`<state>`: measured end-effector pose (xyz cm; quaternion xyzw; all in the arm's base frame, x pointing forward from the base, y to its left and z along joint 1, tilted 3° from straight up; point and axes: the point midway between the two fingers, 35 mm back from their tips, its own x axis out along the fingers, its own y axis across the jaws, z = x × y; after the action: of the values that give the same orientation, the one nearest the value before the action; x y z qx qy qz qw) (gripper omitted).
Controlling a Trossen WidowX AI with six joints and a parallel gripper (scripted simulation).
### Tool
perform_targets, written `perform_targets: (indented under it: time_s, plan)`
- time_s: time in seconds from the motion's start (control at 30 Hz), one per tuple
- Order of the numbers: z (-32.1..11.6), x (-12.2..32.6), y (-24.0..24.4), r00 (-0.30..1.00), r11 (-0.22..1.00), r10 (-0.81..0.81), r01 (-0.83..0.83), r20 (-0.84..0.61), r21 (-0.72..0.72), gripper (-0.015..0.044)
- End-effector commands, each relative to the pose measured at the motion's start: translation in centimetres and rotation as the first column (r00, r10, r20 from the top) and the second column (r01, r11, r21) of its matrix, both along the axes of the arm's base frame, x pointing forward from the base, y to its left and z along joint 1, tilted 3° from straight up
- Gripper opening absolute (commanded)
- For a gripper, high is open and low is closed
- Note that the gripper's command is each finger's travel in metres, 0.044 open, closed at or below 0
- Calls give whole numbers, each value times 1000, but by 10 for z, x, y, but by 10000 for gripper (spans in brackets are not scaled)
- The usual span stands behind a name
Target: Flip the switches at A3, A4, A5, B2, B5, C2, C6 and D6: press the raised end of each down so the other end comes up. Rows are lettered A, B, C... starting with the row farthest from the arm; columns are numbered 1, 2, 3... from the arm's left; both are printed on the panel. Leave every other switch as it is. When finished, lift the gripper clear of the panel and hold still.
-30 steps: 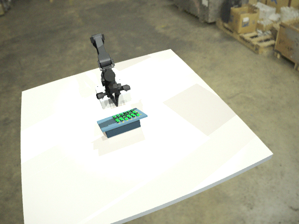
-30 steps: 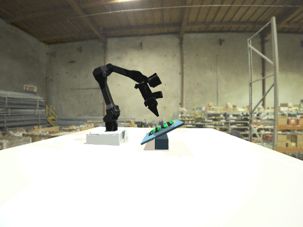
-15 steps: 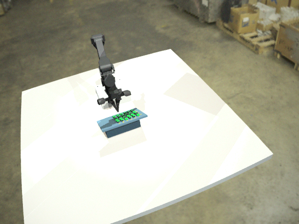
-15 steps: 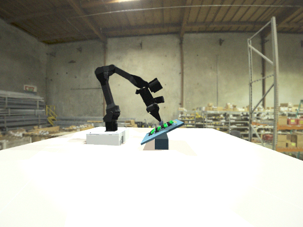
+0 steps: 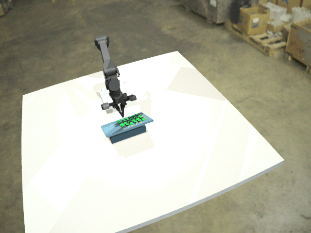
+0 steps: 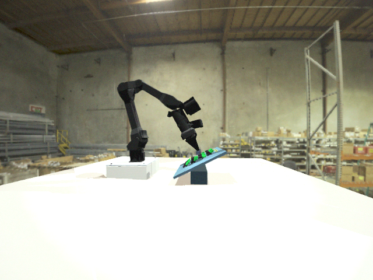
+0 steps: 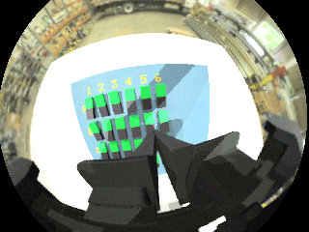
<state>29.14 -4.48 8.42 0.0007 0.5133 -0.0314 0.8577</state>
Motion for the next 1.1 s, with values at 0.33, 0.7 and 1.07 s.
perform_targets:
  time_s: [0.33, 0.7, 1.07]
  plan:
    - [-16, 1, 1, 1000, 1000, 7, -6, -22, 6, 0]
    - [-23, 5, 1, 1000, 1000, 7, -6, -22, 6, 0]
    - [-23, 5, 1, 1000, 1000, 7, -6, -22, 6, 0]
